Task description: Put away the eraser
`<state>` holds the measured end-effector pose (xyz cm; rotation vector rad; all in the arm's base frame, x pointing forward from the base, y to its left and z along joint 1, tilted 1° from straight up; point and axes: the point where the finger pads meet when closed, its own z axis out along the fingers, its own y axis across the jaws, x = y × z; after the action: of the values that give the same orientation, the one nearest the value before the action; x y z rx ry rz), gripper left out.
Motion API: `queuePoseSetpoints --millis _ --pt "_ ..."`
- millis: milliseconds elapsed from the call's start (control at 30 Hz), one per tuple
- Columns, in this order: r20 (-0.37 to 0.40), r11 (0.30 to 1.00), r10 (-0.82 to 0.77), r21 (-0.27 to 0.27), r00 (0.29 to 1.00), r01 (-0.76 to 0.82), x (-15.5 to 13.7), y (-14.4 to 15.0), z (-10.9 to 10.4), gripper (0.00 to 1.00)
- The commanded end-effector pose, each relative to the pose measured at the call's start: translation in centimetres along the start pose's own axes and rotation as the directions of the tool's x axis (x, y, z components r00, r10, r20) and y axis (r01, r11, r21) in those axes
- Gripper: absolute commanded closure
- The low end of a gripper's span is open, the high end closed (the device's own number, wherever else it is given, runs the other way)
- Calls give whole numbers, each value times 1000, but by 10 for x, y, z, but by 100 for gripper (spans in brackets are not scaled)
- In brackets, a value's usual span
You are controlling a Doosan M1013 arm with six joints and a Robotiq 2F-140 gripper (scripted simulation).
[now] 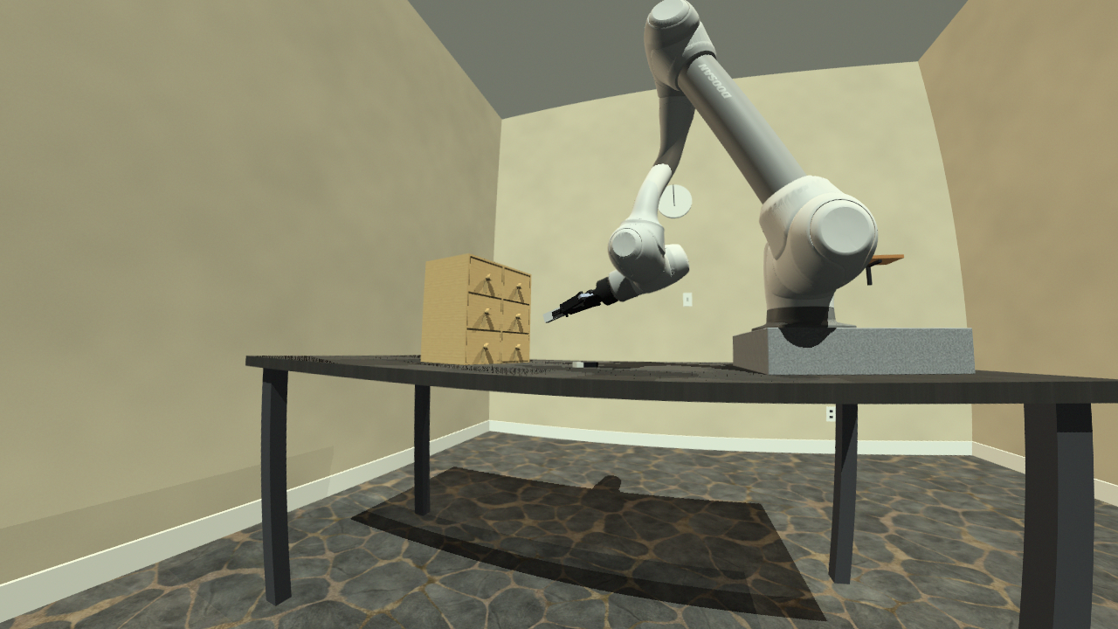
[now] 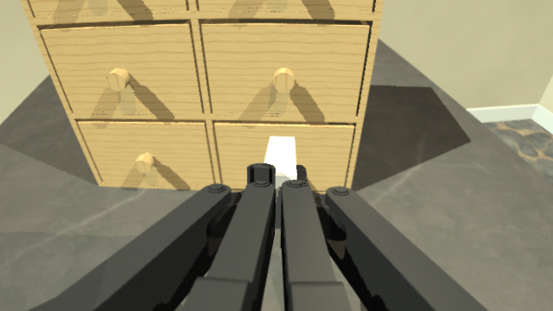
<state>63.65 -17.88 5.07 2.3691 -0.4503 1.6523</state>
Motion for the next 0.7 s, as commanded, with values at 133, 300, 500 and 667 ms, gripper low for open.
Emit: queuePoseSetpoints --millis 133,300,500,667 --pt "12 1000 -2 -3 1000 2 9 0 -15 100" --pt "26 1000 -2 -3 1000 3 9 0 -16 100" --pt "91 1000 -2 -3 996 3 13 0 -23 100" --pt "149 1000 -2 -3 989 3 15 0 -30 100"
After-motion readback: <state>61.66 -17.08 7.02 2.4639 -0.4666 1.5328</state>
